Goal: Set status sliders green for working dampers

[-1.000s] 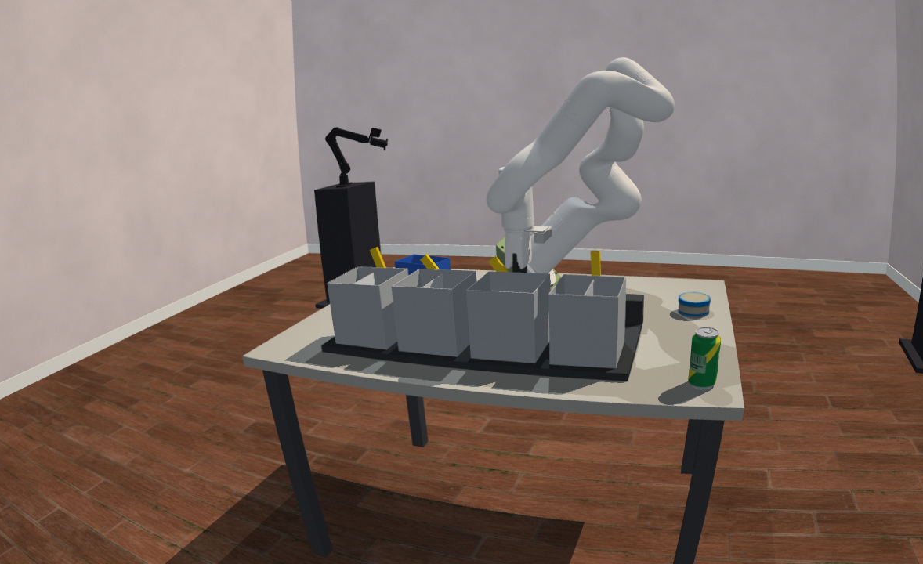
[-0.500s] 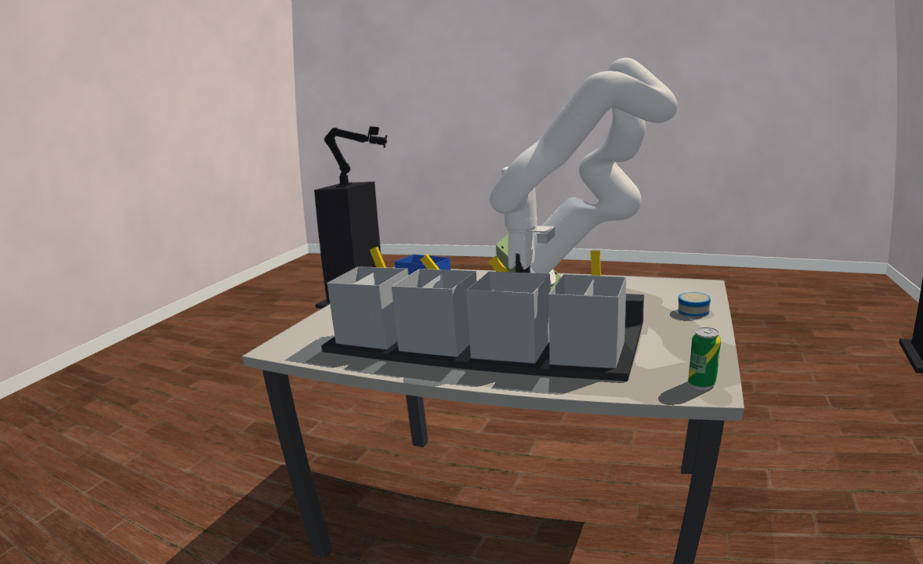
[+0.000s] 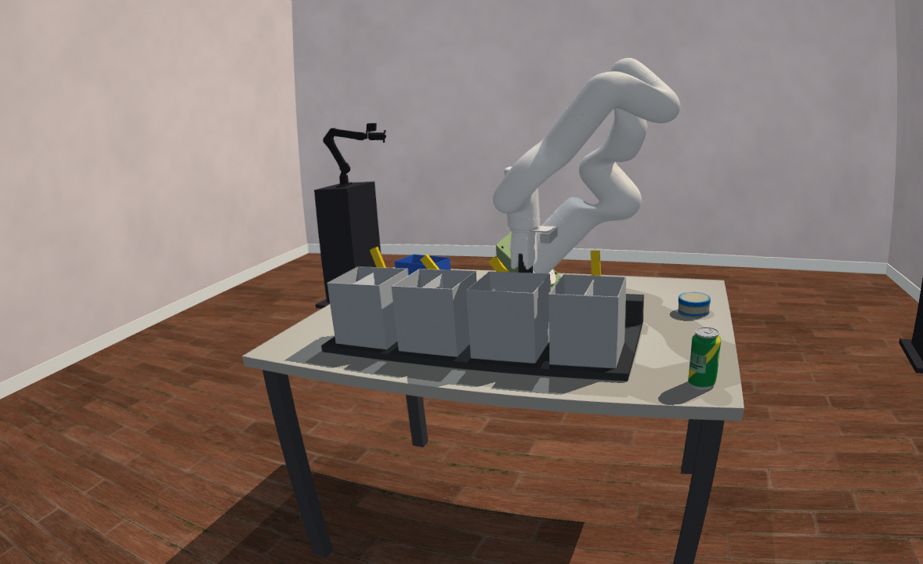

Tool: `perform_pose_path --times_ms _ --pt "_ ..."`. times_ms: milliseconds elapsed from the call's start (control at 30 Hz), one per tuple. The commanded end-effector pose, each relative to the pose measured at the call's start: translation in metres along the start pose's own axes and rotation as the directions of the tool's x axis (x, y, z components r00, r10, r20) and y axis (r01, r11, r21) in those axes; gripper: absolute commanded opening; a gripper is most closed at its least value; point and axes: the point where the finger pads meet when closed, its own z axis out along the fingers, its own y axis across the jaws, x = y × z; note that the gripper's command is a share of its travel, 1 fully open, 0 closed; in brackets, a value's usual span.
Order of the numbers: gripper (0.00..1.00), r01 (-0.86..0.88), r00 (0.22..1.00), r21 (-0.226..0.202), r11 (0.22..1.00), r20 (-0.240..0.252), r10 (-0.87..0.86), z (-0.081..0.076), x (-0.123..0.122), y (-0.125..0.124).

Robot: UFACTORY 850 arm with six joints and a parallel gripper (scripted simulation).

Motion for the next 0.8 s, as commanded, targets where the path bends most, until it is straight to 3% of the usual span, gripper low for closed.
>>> perform_pose_path --times_ms 0,767 --pt "0.0 0.0 1.0 -0.001 1.0 0.0 0.0 -0.0004 0.0019 0.0006" --pt "0.0 0.0 1.0 -0.001 1.0 0.0 0.0 -0.0004 0.0092 0.0006"
